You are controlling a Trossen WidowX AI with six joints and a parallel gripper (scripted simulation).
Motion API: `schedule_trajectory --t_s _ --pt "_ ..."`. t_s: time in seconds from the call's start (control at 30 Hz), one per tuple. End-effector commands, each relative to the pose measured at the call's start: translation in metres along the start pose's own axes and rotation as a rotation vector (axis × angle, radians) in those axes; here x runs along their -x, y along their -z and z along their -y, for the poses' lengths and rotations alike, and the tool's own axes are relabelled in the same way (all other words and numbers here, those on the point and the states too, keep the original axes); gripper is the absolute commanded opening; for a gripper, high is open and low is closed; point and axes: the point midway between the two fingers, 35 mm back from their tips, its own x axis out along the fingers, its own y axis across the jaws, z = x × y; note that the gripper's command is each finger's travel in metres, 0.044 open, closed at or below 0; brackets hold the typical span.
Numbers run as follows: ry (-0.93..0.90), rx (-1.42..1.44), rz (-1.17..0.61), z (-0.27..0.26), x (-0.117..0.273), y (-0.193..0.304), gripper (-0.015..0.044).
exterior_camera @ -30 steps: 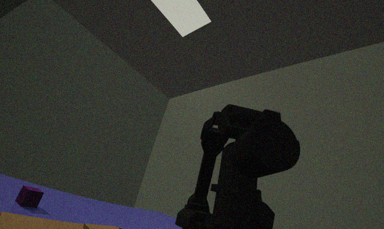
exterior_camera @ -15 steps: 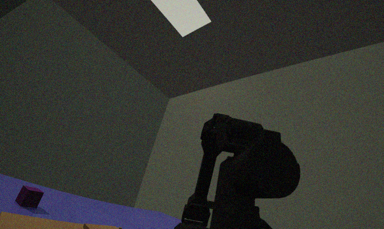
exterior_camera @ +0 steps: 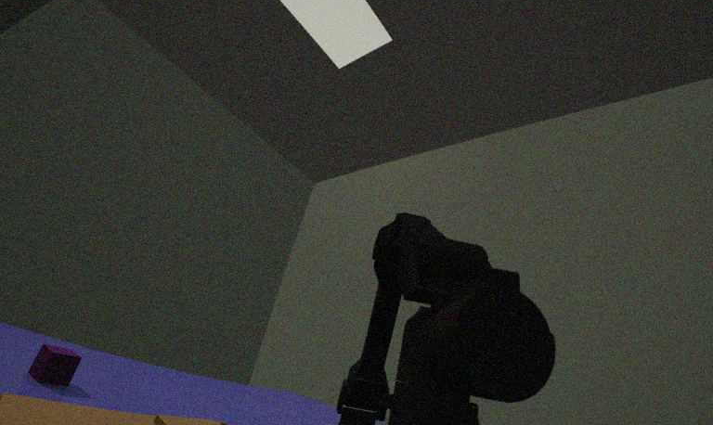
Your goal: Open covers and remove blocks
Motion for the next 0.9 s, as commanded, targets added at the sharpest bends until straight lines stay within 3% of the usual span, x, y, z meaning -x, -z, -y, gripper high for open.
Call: schedule_trajectory --t_s 0.0,0.27,0.87 --pt "0.001 0.0 0.0 0.0 0.001 0.0 0.0238" --pt "0.001 0.0 0.0 0.0 0.003 0.0 0.044" --pt "-0.003 0.001 -0.002 0.001 0.059 0.001 0.044"
